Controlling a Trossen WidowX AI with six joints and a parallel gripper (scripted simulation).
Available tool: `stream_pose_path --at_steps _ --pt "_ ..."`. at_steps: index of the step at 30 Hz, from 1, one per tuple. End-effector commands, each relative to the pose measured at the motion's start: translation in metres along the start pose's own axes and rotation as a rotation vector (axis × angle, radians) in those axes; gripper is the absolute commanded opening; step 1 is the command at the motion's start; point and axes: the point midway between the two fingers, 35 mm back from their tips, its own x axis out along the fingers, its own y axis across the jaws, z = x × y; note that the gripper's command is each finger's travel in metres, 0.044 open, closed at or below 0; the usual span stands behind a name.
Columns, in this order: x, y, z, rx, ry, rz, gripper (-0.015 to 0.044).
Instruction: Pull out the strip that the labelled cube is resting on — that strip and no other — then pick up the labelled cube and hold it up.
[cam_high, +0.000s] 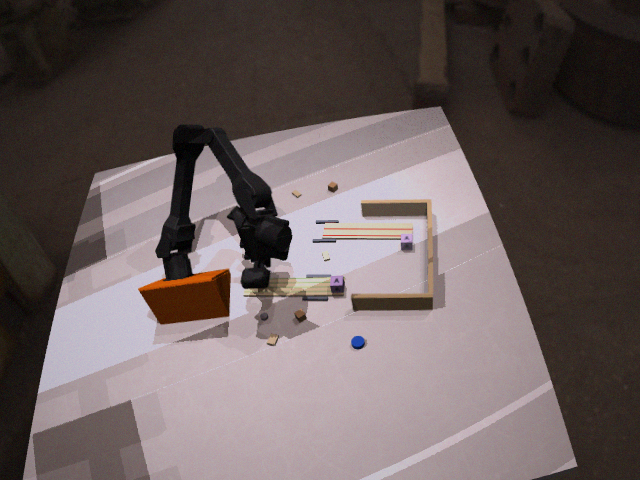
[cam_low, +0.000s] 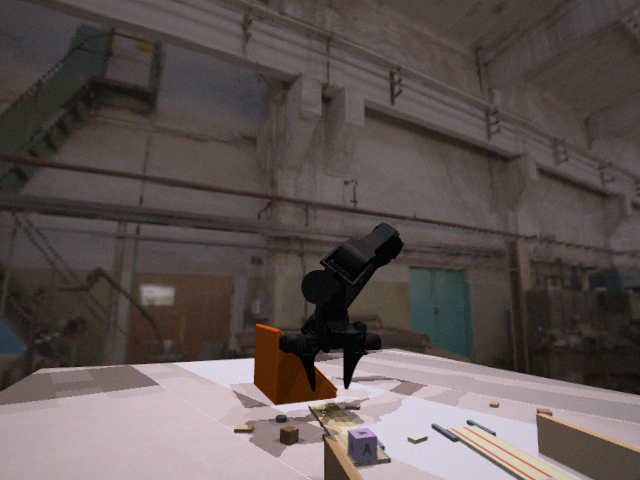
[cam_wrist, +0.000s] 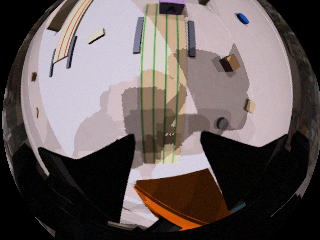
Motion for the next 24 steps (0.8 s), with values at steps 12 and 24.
stream_pose_path --at_steps 12,24 --pt "-0.008 -0.004 0.052 0.003 0.002 0.006 0.044" --pt "-0.014 -0.006 0.092 0.001 0.0 0.006 0.044"
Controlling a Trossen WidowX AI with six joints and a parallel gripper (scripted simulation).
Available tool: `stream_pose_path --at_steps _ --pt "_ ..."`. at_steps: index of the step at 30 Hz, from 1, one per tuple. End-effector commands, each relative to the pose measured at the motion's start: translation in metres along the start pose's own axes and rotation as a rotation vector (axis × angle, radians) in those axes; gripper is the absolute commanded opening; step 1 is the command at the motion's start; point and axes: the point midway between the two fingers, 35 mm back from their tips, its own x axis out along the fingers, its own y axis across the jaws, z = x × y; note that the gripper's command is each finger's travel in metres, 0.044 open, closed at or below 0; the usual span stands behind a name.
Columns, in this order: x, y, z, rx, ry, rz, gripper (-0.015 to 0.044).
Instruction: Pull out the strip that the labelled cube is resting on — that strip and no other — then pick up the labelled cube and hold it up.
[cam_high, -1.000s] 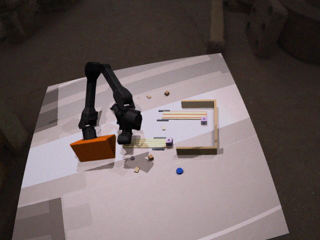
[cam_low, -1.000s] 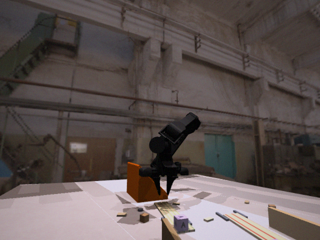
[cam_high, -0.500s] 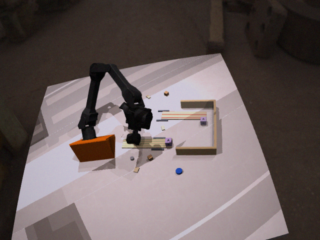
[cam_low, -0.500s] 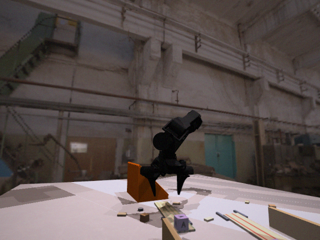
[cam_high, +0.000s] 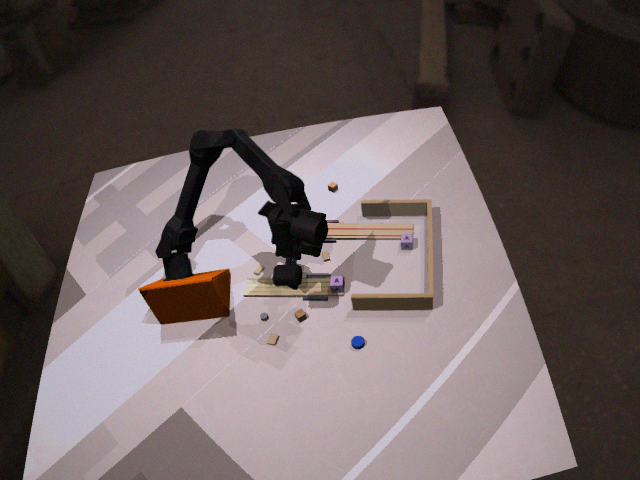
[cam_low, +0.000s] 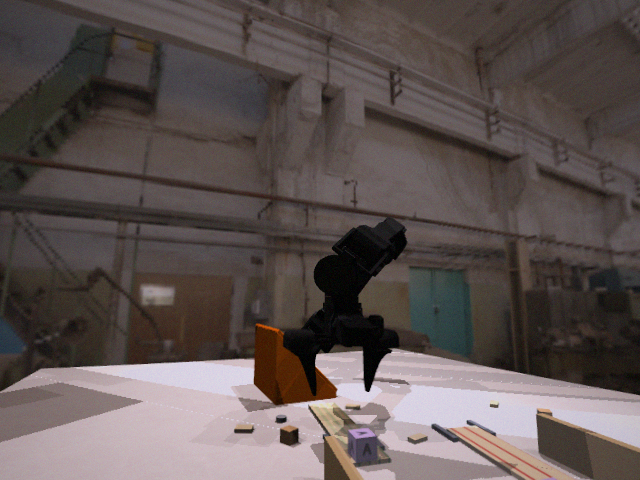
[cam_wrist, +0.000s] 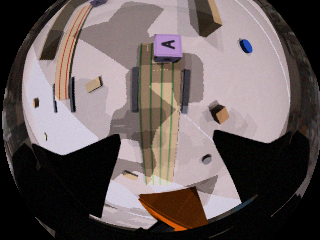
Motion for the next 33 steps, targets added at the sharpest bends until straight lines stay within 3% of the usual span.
stream_pose_path --at_steps 1,25,33 --pt "0.0 -0.001 0.016 0.006 0.005 0.007 0.044" --pt "-0.003 -0.003 0.092 0.002 0.001 0.007 0.044" --pt "0.008 -0.003 0.092 0.002 0.001 0.007 0.025"
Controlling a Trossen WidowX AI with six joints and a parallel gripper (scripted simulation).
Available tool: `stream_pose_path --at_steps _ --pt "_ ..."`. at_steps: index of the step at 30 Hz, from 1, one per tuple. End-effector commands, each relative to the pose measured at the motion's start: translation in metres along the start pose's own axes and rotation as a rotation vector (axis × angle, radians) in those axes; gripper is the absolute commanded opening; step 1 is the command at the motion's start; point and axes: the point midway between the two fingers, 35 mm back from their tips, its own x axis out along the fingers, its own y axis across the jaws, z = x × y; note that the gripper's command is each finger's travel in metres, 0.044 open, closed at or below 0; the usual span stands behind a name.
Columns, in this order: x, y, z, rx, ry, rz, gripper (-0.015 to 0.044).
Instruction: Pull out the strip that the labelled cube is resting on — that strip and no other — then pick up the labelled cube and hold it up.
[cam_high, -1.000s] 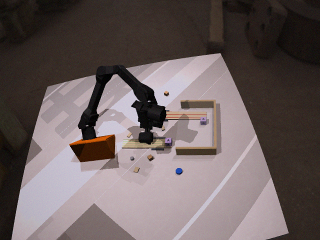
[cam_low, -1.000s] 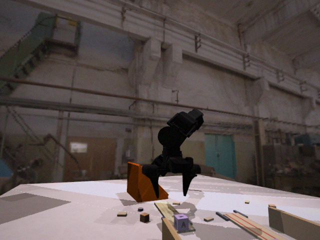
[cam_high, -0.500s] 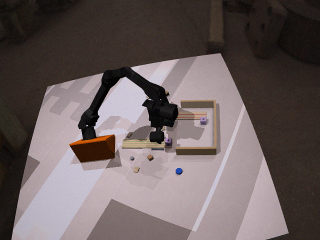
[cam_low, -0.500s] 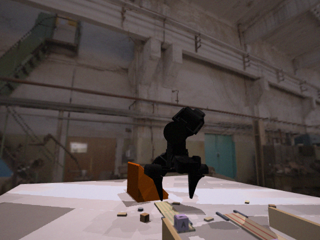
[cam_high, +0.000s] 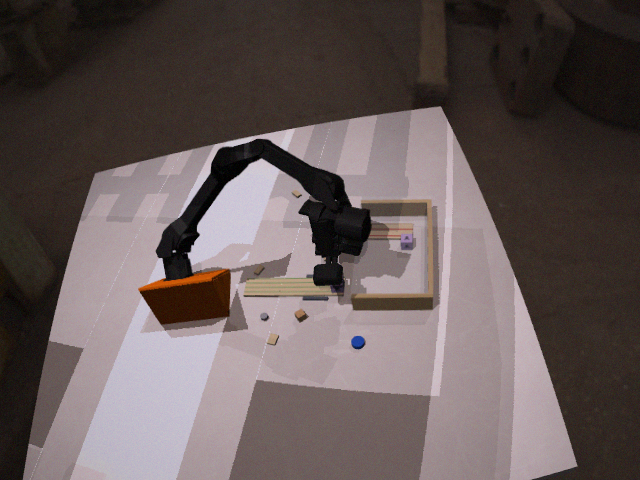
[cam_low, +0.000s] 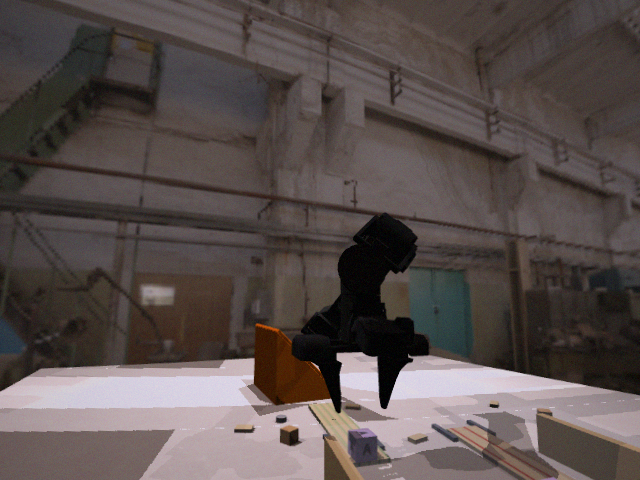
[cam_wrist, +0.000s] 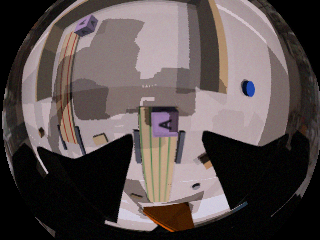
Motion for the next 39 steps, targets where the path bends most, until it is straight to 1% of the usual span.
stream_pose_path --at_steps 1,27,36,39 --pt "0.011 0.0 0.001 0.007 0.007 0.007 0.025" --pt "0.053 0.001 0.001 0.006 0.008 0.01 0.025" --pt "0.054 0.001 0.001 0.006 0.008 0.01 0.025" --pt "0.052 0.001 0.001 0.0 0.005 0.004 0.0171"
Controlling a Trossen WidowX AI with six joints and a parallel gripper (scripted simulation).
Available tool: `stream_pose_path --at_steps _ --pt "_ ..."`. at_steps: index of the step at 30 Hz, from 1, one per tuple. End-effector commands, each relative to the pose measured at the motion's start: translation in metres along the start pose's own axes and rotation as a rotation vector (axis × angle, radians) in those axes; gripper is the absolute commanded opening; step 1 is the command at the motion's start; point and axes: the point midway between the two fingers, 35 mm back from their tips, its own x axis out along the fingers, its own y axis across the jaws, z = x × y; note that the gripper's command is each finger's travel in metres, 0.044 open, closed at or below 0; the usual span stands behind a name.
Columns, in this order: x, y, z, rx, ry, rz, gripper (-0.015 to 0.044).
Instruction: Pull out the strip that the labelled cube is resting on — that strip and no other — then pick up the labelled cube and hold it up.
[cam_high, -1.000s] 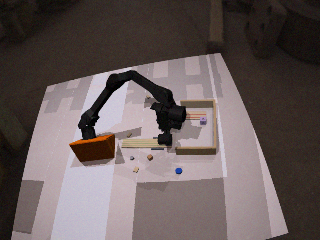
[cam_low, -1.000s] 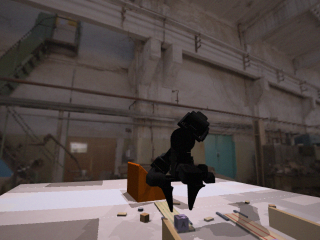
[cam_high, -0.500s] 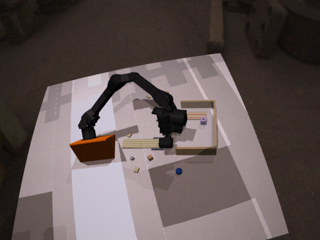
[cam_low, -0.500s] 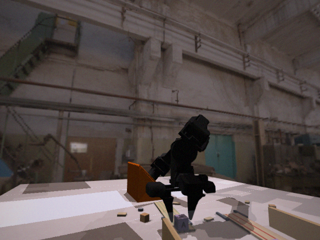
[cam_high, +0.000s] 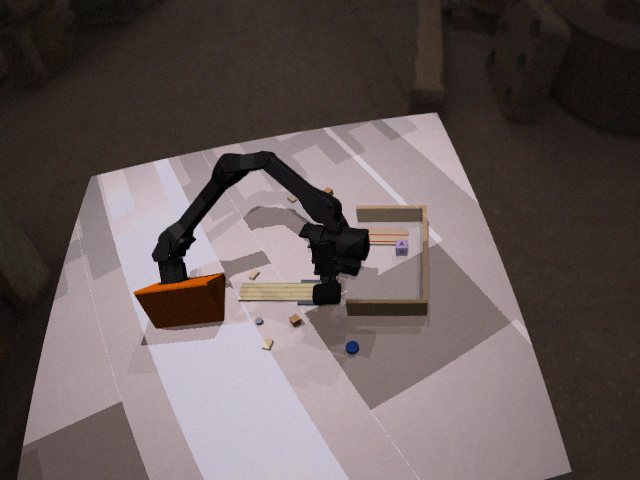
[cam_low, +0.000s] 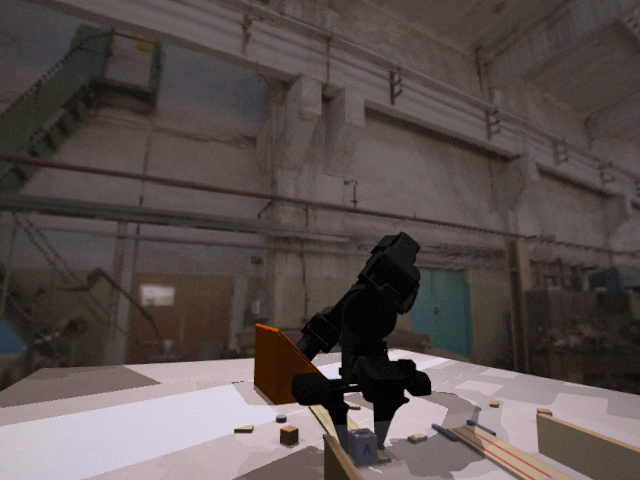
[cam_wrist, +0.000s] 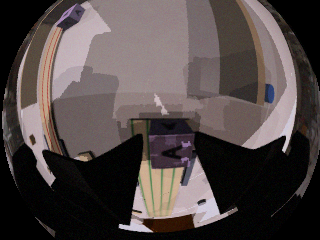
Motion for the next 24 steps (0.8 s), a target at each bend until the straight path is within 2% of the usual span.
stream_pose_path --at_steps 1,8,12,24 --pt "0.0 0.0 0.0 0.0 -0.001 0.0 0.0145" --pt "0.0 0.0 0.0 0.0 -0.001 0.0 0.0098" --pt "-0.002 0.0 -0.001 0.013 -0.005 0.0 0.0" --pt "-0.039 -0.002 -0.053 0.011 0.003 0.002 0.0"
